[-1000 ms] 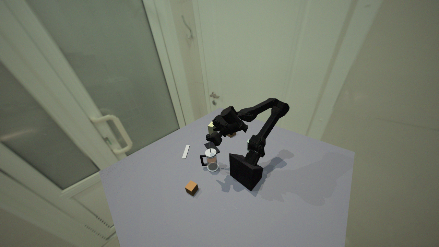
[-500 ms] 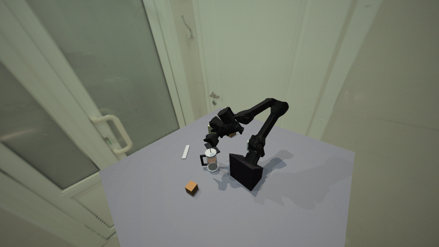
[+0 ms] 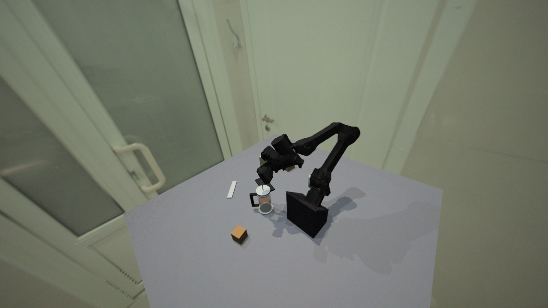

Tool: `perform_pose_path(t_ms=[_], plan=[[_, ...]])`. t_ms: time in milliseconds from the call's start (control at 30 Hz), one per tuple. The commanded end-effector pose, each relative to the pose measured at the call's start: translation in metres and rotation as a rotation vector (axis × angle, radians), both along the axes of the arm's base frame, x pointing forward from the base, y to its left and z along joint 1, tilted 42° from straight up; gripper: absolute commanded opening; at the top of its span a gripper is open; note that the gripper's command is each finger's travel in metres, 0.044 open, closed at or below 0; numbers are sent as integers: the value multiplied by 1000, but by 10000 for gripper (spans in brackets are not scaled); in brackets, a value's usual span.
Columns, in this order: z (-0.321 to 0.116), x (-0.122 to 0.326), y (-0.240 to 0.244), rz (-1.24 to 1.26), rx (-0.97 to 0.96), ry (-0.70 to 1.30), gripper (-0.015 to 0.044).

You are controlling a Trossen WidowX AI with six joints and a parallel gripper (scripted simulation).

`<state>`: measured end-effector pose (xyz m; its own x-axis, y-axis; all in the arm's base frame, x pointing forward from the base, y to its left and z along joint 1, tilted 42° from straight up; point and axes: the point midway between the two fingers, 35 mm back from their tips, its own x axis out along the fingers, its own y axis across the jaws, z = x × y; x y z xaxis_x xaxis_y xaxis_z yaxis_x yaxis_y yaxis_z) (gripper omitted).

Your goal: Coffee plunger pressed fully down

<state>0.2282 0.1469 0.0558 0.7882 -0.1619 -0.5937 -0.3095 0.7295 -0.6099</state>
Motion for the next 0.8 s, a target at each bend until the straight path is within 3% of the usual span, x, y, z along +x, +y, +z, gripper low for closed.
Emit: perform_pose_path(t_ms=[0, 767], plan=[[-1, 0, 0, 2, -2, 1, 124], [-25, 4, -12, 0, -1, 6, 124]])
